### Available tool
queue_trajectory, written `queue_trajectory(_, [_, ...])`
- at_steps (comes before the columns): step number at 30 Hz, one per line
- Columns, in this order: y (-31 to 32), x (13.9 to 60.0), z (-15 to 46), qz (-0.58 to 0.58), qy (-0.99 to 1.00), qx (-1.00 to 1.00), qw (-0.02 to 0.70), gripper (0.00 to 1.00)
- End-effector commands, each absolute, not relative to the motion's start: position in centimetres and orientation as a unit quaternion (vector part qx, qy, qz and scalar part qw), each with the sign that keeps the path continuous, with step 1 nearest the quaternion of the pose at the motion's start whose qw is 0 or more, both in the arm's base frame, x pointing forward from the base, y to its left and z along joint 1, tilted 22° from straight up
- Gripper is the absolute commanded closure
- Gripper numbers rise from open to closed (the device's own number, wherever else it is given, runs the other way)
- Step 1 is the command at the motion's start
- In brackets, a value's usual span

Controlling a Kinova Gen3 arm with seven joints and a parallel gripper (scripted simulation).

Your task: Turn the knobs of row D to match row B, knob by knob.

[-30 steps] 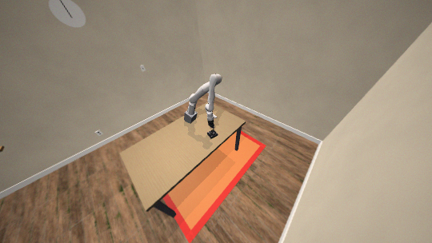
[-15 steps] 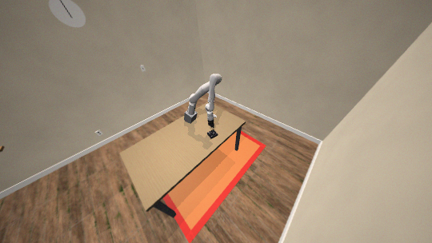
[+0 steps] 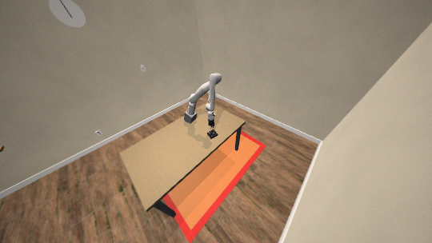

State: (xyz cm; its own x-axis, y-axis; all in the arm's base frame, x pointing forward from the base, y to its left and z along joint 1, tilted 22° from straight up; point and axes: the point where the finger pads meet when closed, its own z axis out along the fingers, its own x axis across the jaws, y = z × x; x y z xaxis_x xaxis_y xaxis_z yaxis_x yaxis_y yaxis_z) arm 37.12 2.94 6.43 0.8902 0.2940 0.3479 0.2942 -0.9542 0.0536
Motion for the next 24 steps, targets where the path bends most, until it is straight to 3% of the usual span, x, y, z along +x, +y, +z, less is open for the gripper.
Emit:
queue_trajectory(1, [2.97,37.19,6.66,-0.187,-0.204,-0.961,-0.012,0.54])
queue_trajectory(24, [2.94,36.29,6.77,-0.173,-0.518,-0.834,-0.076,0.54])
